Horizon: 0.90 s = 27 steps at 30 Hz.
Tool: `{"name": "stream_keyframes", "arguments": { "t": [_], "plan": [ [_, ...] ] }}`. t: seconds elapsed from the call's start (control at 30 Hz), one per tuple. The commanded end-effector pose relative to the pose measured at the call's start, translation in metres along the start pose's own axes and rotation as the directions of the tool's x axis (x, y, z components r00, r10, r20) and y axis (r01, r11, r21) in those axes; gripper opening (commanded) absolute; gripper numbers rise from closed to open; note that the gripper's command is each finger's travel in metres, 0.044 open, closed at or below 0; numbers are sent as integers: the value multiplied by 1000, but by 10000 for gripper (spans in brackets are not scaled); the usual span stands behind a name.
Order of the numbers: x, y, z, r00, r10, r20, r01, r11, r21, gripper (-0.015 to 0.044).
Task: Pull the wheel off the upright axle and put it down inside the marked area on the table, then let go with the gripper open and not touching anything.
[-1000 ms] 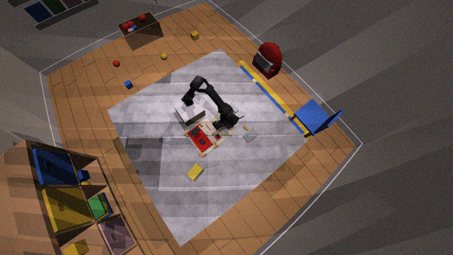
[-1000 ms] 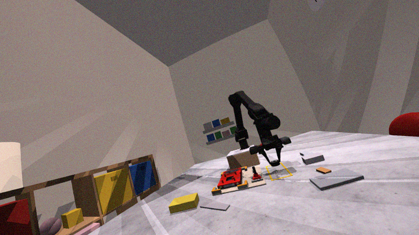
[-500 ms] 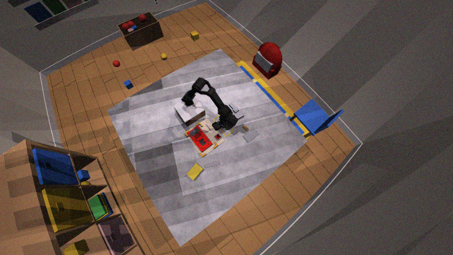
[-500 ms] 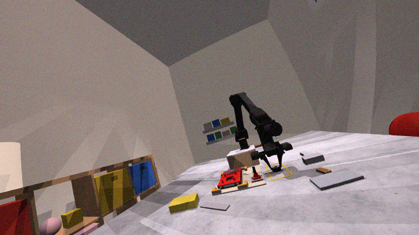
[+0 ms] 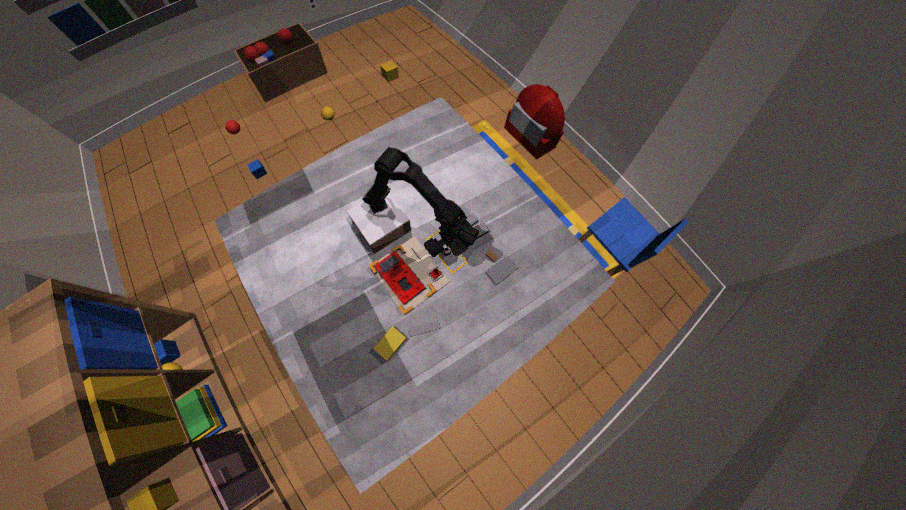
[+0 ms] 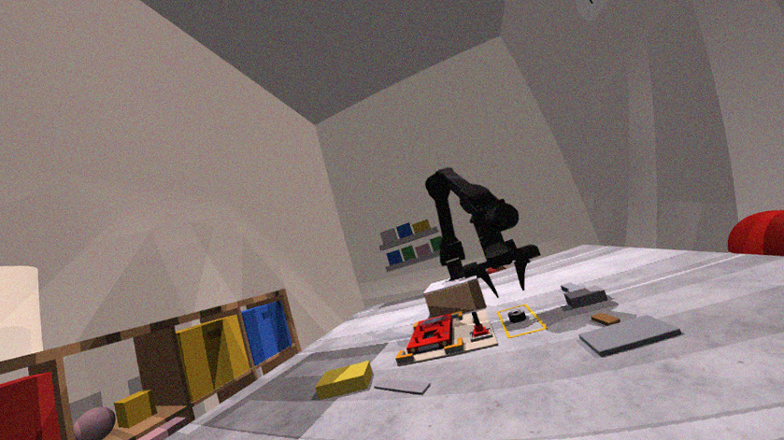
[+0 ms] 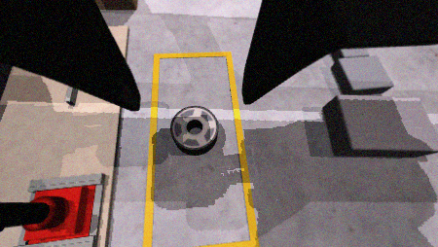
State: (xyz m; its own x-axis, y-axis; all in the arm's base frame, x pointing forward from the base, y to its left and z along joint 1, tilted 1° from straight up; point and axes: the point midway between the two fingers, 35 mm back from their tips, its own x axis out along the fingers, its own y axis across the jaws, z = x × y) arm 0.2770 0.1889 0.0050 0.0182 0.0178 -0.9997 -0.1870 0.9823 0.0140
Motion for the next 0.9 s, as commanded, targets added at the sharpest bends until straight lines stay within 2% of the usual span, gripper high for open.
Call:
{"name": "stream_keyframes", "arguments": {
  "t": [0.0,0.1,0.13,0.4,0.87],
  "plan": [
    [-2,-2,-5,1000,-2,-5,2,1000,0,352],
    [-17,-10,-23,1000,-3,-8,3,1000,1,431],
    [-23,-13,-30,1000,-3,-9,3,1000,1,440],
    [-51,-36,-82,1000,-5,-18,5,1000,3,440],
    [-52,-36,-83,1000,-5,-18,6,1000,3,440]
  ]
}}
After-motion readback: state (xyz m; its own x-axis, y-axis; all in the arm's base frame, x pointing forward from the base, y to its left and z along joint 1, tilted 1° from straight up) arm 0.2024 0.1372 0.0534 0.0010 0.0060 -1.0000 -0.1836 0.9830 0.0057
